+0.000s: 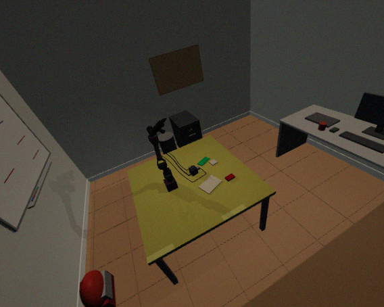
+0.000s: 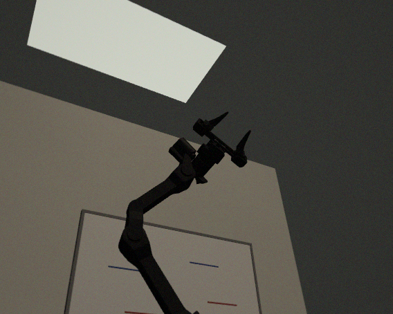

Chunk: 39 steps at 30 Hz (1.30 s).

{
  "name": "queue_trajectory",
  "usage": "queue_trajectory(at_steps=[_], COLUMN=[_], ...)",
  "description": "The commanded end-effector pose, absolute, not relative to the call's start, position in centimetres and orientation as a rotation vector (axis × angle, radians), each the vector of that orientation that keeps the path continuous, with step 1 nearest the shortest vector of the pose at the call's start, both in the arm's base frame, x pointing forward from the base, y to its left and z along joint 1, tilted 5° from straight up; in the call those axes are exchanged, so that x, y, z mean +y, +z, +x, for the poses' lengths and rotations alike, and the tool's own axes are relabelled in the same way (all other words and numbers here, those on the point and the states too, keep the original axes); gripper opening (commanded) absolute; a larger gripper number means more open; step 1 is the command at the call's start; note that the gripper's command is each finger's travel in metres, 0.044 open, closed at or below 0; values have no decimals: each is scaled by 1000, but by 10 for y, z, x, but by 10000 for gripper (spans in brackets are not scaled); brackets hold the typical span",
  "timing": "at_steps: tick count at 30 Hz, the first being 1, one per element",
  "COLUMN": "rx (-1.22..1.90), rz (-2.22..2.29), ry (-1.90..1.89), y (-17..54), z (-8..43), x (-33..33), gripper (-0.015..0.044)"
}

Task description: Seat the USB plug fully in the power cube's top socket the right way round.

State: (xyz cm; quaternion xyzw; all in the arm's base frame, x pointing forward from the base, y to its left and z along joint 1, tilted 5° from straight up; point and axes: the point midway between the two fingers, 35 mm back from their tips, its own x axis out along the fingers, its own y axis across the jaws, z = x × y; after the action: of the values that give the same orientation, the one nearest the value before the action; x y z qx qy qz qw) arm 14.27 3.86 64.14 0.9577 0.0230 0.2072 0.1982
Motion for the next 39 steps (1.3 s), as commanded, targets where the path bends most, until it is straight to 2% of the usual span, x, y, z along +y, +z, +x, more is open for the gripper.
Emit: queue_trajectory(at_steps=[1, 5, 12, 20, 30, 39], rx=[64, 77, 66, 258, 570, 942], rz=[2662, 2356, 2029, 1671, 1385, 1246], ry=[577, 493, 324, 34, -363, -769], y=[640, 611, 559, 448, 297, 160], z=[144, 174, 226, 305, 363, 353], x=[43, 107, 143, 171, 142, 77], gripper=[426, 440, 440, 440, 440, 440])
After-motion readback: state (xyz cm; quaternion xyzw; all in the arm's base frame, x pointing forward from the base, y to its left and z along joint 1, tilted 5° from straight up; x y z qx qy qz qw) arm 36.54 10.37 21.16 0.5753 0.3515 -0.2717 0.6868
